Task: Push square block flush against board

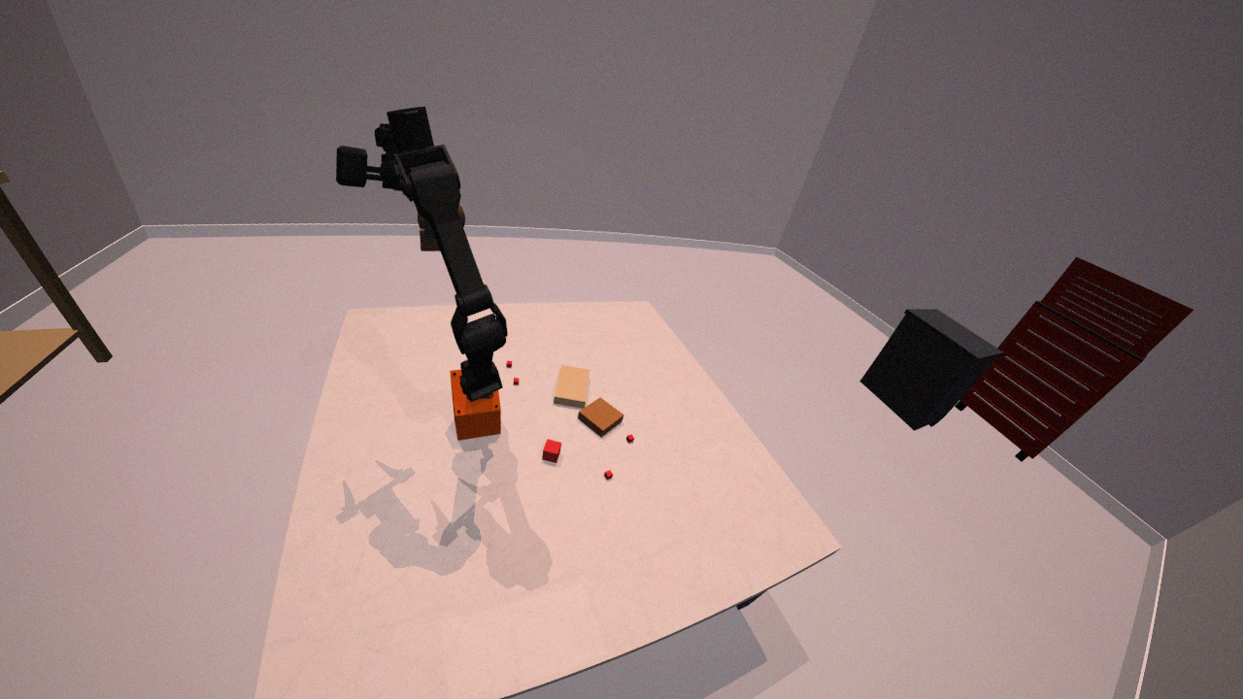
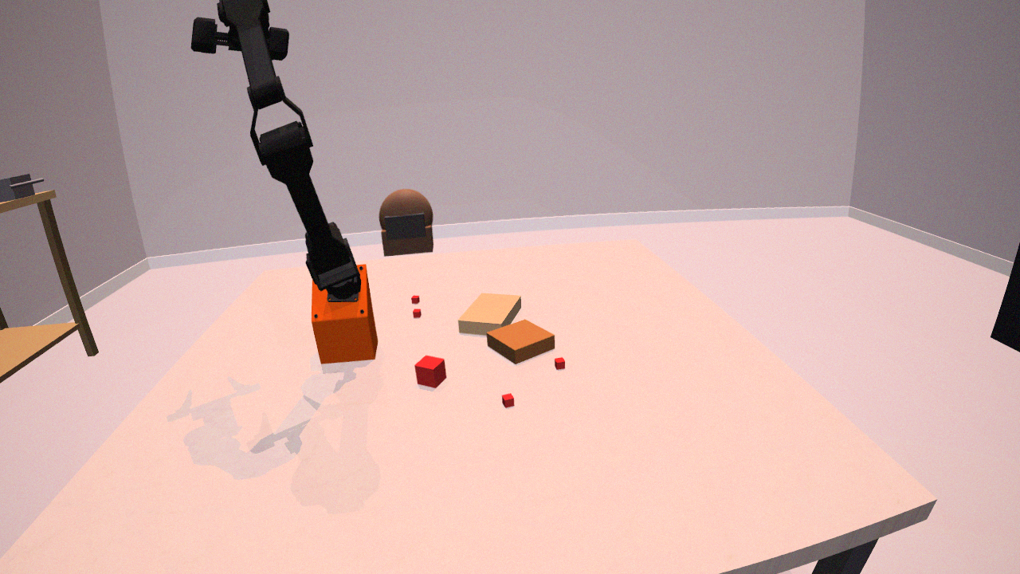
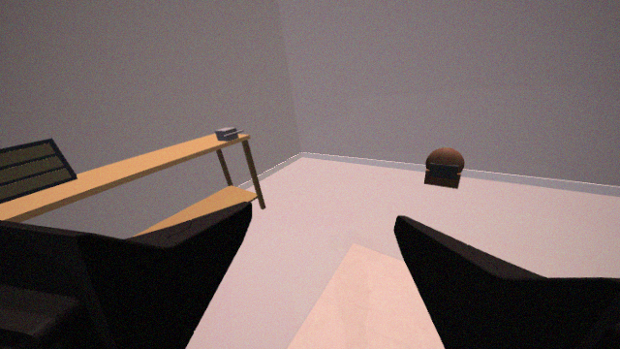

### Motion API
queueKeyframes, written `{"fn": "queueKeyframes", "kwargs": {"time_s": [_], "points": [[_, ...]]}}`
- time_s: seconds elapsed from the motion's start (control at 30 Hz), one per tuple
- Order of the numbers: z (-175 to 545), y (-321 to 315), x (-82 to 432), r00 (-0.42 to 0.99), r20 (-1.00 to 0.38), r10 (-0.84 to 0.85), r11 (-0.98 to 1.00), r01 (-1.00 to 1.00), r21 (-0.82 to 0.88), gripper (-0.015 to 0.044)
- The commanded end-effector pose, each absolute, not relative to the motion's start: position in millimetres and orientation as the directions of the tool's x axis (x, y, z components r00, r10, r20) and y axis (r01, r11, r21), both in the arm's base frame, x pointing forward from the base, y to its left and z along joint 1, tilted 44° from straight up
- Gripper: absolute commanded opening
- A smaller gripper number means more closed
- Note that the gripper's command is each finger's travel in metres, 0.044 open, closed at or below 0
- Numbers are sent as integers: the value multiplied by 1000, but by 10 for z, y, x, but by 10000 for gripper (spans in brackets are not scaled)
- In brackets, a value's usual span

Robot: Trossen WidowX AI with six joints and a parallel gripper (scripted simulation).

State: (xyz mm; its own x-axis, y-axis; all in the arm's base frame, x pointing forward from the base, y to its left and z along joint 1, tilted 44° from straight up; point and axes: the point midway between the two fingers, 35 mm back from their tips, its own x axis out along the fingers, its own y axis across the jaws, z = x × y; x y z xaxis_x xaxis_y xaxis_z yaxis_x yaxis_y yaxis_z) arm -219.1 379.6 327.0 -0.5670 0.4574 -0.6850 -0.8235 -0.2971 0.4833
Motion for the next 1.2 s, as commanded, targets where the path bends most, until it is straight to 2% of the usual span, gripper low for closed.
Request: {"fn": "queueKeyframes", "kwargs": {"time_s": [0.0,0.2,0.47,0.83,1.17], "points": [[3270,3796,-2191,-567,-685,457,-297,-824,483,374],[3183,3913,-2037,-535,-699,476,-246,-843,478,216],[2837,4281,-1387,-398,-753,524,-53,-898,438,6],[2414,4496,-420,-214,-820,530,145,-931,336,0],[1923,4532,523,-16,-886,463,432,-869,241,0]]}}
